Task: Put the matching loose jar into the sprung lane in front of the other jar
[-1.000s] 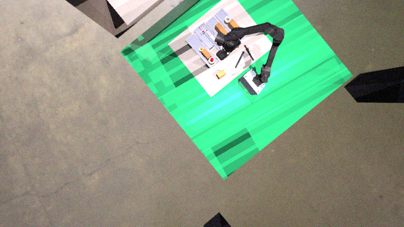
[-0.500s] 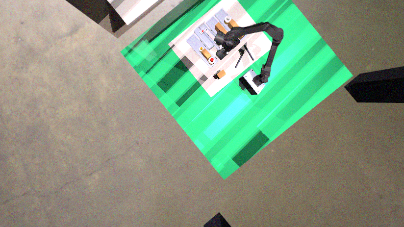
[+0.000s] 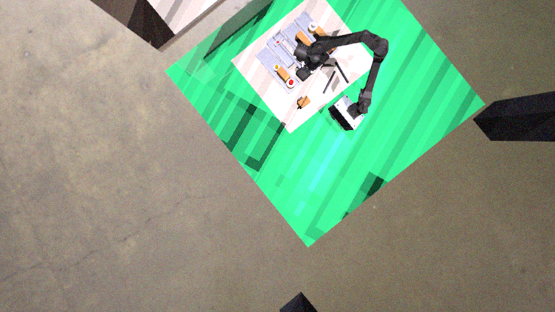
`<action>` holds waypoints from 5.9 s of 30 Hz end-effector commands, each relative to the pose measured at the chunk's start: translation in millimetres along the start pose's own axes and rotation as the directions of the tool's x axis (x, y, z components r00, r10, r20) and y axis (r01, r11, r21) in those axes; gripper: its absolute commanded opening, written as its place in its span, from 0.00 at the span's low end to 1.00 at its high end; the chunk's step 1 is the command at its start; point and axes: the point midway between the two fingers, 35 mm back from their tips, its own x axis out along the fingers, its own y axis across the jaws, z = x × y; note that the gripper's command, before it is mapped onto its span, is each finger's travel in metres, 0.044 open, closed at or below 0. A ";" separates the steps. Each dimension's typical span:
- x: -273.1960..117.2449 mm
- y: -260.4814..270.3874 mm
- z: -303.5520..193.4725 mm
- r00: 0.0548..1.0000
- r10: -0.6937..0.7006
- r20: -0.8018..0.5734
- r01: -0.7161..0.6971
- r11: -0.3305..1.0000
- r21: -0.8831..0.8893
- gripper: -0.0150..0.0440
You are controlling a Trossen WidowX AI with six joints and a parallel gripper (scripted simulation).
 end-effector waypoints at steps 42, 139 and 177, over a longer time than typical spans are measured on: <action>-5.9 -3.7 20.9 1.000 0.000 0.024 0.000 1.000 0.014 0.25; 6.2 -3.8 23.7 1.000 0.000 0.024 0.000 1.000 0.014 0.25; 17.3 -3.8 22.3 1.000 -0.001 0.024 0.001 1.000 0.014 0.25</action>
